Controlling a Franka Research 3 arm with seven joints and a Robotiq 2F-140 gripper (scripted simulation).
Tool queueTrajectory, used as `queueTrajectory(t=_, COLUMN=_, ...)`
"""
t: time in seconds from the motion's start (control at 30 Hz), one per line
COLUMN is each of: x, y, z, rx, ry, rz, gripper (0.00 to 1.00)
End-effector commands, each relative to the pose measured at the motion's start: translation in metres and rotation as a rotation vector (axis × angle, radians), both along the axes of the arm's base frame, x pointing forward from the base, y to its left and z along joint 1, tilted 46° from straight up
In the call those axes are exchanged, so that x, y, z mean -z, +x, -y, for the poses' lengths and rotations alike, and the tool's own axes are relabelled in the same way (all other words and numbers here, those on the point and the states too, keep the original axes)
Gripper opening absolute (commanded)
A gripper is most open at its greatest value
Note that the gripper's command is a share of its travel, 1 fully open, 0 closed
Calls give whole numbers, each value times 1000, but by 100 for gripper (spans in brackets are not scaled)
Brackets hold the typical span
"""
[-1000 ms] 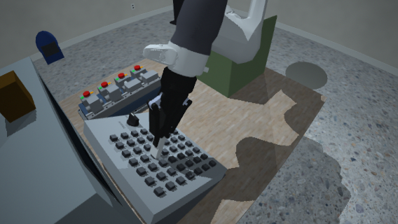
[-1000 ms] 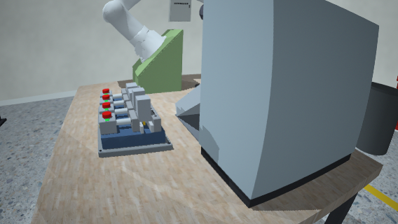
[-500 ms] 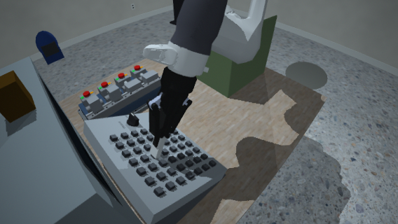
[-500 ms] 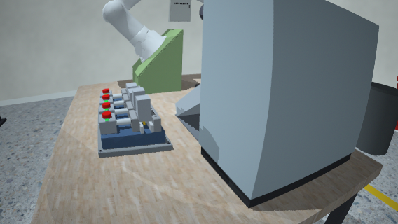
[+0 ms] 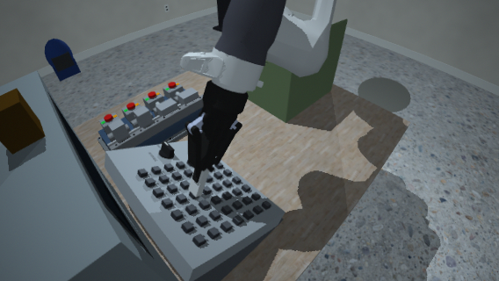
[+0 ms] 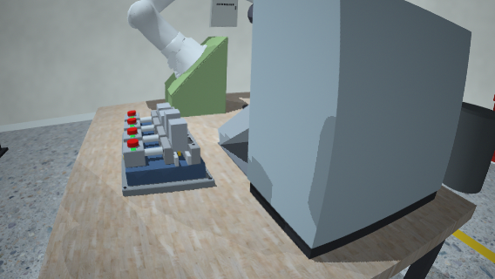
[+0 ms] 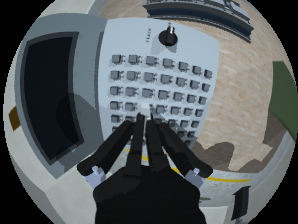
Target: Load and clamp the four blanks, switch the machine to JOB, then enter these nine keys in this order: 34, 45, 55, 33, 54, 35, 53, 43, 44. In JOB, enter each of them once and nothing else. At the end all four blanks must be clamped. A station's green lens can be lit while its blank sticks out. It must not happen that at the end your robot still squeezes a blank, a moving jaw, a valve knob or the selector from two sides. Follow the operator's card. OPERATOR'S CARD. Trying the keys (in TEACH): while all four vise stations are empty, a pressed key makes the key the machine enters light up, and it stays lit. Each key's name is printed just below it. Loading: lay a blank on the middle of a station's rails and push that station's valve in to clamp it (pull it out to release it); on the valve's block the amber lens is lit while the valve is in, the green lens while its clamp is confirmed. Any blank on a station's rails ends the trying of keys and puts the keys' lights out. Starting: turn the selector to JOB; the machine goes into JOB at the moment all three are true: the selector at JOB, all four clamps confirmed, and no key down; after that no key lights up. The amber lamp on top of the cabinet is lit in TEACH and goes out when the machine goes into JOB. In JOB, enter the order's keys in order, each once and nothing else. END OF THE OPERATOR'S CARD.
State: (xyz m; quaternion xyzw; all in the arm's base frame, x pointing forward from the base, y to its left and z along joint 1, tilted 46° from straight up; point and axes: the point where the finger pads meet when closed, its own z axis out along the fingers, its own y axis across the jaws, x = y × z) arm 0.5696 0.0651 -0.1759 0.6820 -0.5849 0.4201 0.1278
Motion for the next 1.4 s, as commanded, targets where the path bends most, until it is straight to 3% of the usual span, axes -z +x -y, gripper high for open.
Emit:
queueTrajectory(t=0.0, x=-2, y=-1, z=-2, rx=4, ry=3, rz=4, gripper=0)
queueTrajectory(t=0.87, x=-18, y=-13, z=-18, rx=4, ry=3, rz=4, gripper=0)
queueTrajectory(t=1.27, x=-20, y=-71, z=21, rx=4, ry=3, rz=4, gripper=0)
queueTrajectory(t=1.37, x=-20, y=-75, z=23, rx=4, ry=3, rz=4, gripper=0)
